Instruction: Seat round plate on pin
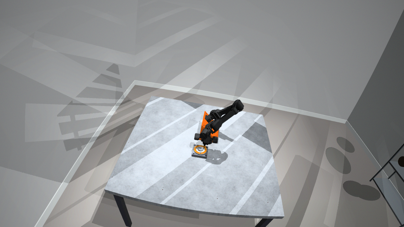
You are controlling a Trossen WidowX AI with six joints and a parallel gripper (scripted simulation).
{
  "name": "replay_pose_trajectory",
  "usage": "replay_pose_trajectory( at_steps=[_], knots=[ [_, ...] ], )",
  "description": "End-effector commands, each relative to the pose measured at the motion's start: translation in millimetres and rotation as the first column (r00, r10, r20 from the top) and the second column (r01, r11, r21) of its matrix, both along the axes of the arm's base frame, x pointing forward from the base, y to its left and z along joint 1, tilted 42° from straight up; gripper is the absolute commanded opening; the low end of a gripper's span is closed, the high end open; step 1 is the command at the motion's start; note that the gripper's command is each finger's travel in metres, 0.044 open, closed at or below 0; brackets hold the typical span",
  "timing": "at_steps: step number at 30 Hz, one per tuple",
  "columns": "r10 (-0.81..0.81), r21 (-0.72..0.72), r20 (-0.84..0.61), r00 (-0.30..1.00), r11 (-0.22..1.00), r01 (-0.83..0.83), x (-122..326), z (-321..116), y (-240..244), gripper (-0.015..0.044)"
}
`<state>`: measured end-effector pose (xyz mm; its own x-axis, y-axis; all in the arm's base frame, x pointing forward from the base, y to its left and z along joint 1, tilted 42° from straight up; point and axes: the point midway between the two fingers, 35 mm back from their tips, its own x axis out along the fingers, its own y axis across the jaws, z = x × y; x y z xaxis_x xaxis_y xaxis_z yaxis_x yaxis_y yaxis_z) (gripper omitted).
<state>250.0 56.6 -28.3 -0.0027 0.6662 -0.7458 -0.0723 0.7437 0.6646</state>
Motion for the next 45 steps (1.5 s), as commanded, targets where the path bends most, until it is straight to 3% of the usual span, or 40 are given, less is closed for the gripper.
replay_pose_trajectory(
  at_steps=[1,32,45],
  knots=[
    [0.003,0.006,0.000,1.000,1.000,-0.003,3.9,5.1,5.8,0.0000],
    [0.003,0.006,0.001,1.000,1.000,-0.003,29.0,17.5,18.9,0.0000],
    [-0.005,0.008,0.002,1.000,1.000,0.005,29.9,45.7,-7.5,0.0000]
  ],
)
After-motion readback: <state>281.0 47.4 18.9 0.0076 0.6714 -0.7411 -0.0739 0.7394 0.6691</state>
